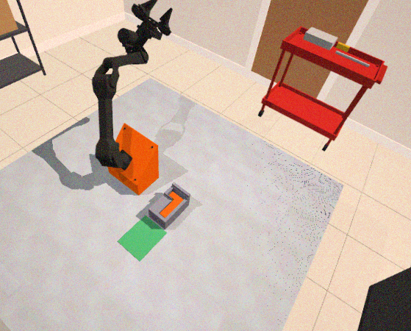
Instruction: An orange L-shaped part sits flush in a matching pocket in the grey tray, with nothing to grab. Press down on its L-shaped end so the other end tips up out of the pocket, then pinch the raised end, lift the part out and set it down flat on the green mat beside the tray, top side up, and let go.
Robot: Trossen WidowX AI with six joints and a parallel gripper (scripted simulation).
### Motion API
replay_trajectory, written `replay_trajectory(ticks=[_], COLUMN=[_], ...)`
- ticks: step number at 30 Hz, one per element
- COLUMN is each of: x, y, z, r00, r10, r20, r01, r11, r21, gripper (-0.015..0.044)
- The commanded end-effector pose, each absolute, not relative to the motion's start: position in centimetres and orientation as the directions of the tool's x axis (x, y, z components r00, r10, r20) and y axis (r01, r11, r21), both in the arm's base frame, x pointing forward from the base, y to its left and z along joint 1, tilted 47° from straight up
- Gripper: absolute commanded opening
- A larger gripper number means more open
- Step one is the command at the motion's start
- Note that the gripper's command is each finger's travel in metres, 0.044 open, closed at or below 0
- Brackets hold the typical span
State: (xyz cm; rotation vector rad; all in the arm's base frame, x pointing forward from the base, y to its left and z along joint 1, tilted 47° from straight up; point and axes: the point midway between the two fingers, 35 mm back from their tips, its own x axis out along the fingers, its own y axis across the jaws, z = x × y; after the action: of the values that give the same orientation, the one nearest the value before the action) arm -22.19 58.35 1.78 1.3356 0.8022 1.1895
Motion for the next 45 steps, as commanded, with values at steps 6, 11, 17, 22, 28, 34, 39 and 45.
replay_trajectory(ticks=[6, 11, 17, 22, 28, 34, 39, 45], x=[-14.2, -7.3, 2.5, 9.3, 16.6, 22.5, 25.9, 28.0], y=[61.3, 62.1, 60.7, 57.7, 52.2, 44.8, 37.8, 28.9], z=[-0.2, -1.7, -3.9, -5.4, -6.7, -7.4, -7.2, -6.2], r00=[0.365, 0.459, 0.583, 0.655, 0.705, 0.702, 0.65, 0.527], r10=[0.931, 0.881, 0.753, 0.612, 0.405, 0.155, -0.062, -0.313], r20=[0.025, -0.115, -0.304, -0.443, -0.582, -0.695, -0.758, -0.79], r01=[-0.318, -0.383, -0.398, -0.362, -0.271, -0.165, -0.078, -0.003], r11=[0.1, 0.313, 0.591, 0.769, 0.912, 0.985, 0.986, 0.929], r21=[0.943, 0.869, 0.701, 0.528, 0.307, 0.053, -0.148, -0.37], gripper=[0.0242, 0.018, 0.018, 0.018, 0.018, 0.018, 0.018, 0.018])
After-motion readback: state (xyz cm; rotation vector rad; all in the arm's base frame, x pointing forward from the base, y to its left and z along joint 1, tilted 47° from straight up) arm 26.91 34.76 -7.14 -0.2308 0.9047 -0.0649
